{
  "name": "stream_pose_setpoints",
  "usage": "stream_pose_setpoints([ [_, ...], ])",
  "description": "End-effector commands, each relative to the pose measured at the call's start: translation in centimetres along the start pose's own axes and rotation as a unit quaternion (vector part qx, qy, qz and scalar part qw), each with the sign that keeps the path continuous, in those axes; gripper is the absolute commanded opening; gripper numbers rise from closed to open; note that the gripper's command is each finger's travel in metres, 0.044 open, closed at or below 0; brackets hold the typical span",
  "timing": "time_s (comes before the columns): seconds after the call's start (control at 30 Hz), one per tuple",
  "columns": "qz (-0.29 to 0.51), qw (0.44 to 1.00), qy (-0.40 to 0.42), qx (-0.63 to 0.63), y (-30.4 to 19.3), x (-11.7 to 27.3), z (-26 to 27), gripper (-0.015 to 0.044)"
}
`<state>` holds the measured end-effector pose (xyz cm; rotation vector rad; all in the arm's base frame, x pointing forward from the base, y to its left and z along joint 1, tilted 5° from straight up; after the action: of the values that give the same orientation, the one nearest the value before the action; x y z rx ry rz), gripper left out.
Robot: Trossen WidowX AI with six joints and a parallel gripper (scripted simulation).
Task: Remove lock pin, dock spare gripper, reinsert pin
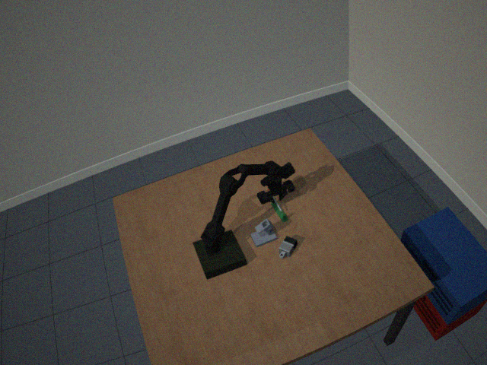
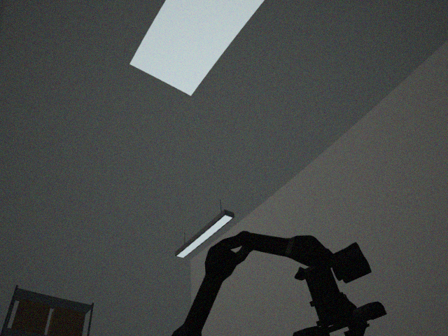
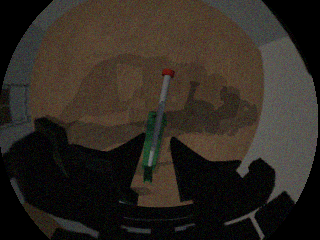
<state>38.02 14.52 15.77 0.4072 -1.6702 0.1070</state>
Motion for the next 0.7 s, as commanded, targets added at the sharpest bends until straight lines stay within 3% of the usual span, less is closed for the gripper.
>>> stream_pose_setpoints([
  [0.0,0.003,1.0,0.005,-0.003,-0.2,-0.8,0.2,0.018],
  [0.6,0.003,1.0,0.005,-0.003,-0.4,-2.3,0.4,0.018],
  [0.67,0.003,1.0,0.005,-0.003,-0.4,-2.3,0.4,0.0128],
])
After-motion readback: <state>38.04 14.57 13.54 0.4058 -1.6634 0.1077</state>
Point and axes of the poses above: the point midway between the two fingers, 35 mm back from their tips, its own x axis back along the fingers, its own z axis across the jaws, y = z × x, the point moved 9 cm from there along x, back along the fingers, and after that the axes turned 13 degrees about x, right-handed, at the moved point
